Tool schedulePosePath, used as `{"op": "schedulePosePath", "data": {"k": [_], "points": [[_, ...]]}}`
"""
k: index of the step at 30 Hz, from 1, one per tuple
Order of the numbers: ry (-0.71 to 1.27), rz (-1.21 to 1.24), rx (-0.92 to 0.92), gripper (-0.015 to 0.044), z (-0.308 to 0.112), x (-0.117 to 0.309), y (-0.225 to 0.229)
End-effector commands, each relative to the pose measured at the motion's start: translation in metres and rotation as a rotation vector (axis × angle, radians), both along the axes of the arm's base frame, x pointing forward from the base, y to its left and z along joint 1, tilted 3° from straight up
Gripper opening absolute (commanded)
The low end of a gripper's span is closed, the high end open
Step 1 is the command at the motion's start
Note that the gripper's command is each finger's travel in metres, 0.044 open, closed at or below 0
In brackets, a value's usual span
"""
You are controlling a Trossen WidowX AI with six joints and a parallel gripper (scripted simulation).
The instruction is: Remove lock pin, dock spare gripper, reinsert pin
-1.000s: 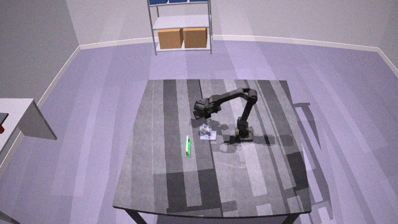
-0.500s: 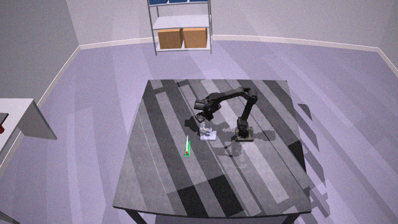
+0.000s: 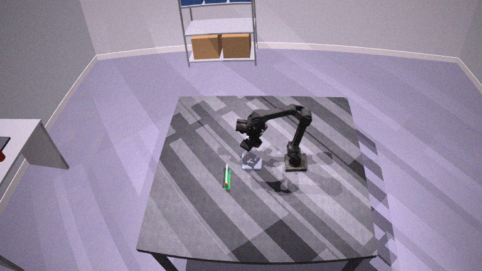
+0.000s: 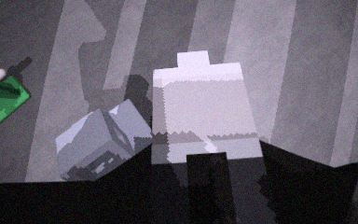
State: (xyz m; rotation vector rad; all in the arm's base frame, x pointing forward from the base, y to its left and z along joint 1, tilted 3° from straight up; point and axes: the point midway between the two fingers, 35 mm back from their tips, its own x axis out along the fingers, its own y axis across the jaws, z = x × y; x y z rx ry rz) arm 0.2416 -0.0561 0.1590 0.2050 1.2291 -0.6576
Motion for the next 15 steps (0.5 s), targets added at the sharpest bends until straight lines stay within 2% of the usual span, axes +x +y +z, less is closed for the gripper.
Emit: {"op": "schedulePosePath", "data": {"k": [1, 15], "points": [[0.036, 0.079, 0.036, 0.0, 0.009, -0.003, 0.009], [0.172, 0.297, 0.158, 0.0, 0.021, -0.023, 0.034]]}}
